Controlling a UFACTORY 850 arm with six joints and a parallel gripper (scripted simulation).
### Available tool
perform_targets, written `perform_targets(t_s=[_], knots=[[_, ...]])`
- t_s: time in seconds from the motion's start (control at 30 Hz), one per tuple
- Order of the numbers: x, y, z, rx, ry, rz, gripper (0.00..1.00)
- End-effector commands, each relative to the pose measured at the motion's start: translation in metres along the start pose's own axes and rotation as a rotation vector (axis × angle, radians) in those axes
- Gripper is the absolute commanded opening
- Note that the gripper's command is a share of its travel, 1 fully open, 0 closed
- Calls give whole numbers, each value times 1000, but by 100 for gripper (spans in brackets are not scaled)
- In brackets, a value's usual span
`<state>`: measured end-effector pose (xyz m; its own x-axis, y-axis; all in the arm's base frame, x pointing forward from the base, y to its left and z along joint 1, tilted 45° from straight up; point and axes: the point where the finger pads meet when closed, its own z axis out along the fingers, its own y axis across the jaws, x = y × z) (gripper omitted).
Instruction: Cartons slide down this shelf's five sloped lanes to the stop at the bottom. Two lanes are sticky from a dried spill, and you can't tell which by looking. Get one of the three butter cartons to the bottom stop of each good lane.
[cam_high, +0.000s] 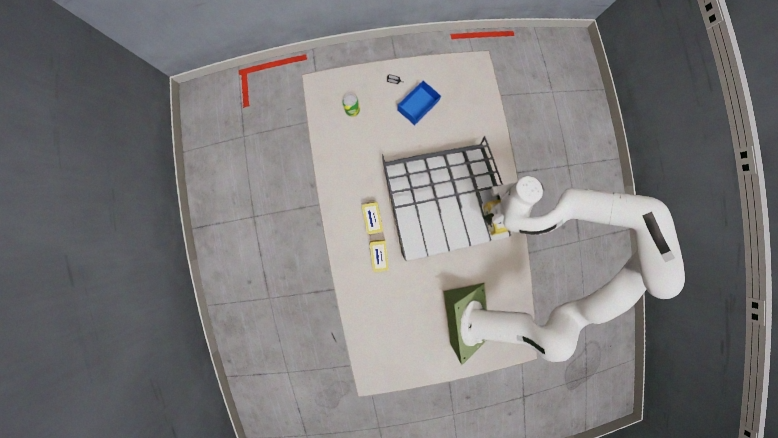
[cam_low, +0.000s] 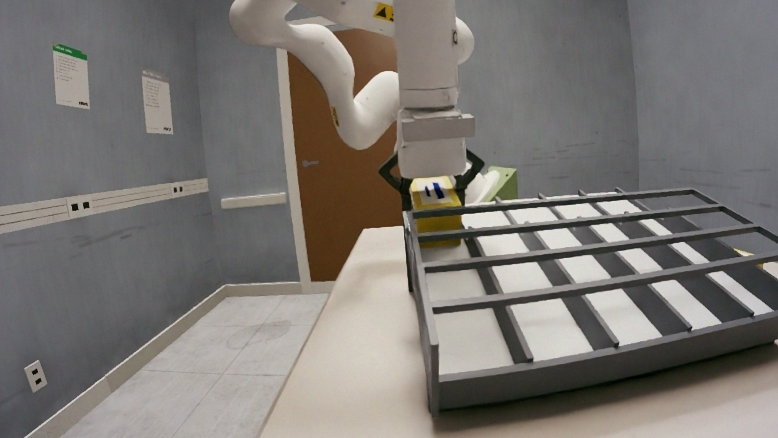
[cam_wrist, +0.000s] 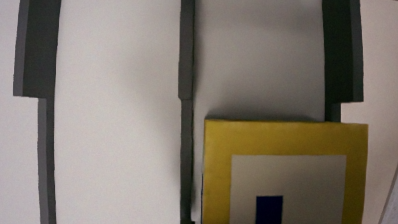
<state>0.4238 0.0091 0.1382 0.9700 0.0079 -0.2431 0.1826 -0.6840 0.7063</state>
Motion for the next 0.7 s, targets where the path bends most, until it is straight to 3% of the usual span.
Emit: perform_targets(t_s=[0.0,0.67], knots=[[0,0,-1,0,1,0,83],[0,0,-1,0,1,0,85]])
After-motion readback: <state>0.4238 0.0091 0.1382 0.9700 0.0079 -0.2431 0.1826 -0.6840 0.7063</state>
